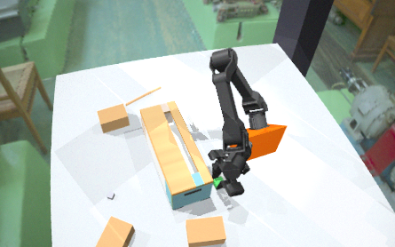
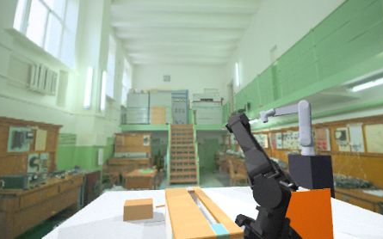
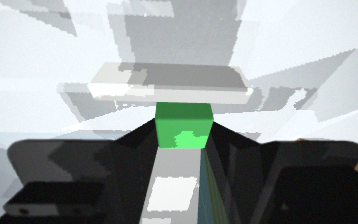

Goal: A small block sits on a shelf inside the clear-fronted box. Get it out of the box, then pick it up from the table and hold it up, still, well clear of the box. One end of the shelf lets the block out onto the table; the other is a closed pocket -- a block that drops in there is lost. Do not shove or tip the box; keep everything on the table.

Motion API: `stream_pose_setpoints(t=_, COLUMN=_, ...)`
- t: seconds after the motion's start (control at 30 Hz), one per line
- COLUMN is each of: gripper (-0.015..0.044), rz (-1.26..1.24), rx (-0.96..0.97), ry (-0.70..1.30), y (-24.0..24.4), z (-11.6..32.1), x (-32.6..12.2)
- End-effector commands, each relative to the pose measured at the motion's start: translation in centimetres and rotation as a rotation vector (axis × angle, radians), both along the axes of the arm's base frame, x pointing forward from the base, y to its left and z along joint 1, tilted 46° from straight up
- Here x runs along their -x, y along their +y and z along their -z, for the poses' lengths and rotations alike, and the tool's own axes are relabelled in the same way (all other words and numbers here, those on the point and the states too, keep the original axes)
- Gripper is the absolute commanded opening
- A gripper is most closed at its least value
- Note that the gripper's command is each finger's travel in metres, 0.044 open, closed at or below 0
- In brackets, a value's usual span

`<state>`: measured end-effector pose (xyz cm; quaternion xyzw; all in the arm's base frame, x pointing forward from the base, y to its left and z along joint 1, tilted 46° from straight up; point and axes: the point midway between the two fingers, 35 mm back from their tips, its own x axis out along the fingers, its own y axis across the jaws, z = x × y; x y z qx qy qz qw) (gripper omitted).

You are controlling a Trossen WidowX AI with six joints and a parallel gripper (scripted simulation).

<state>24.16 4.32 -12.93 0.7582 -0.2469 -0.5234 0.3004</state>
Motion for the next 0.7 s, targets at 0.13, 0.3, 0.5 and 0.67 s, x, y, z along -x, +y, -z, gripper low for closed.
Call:
stream_pose_setpoints(t=0.13, gripper=0.0, rz=0.0, rx=-0.013, ry=-0.007, y=3.0, z=-2.5, x=-0.5)
stream_pose_setpoints(t=0.3, gripper=0.0, rz=0.001, rx=-0.014, ry=-0.009, y=4.3, z=-4.0, x=-0.5)
stream_pose_setpoints(t=0.5, gripper=0.0, rz=-0.038, rx=-0.02, ry=0.024, y=5.0, z=-5.0, x=-0.8)
stream_pose_setpoints(t=0.67, gripper=0.0, rz=-0.121, rx=-0.032, ry=0.086, y=6.4, z=-7.0, x=-1.1)
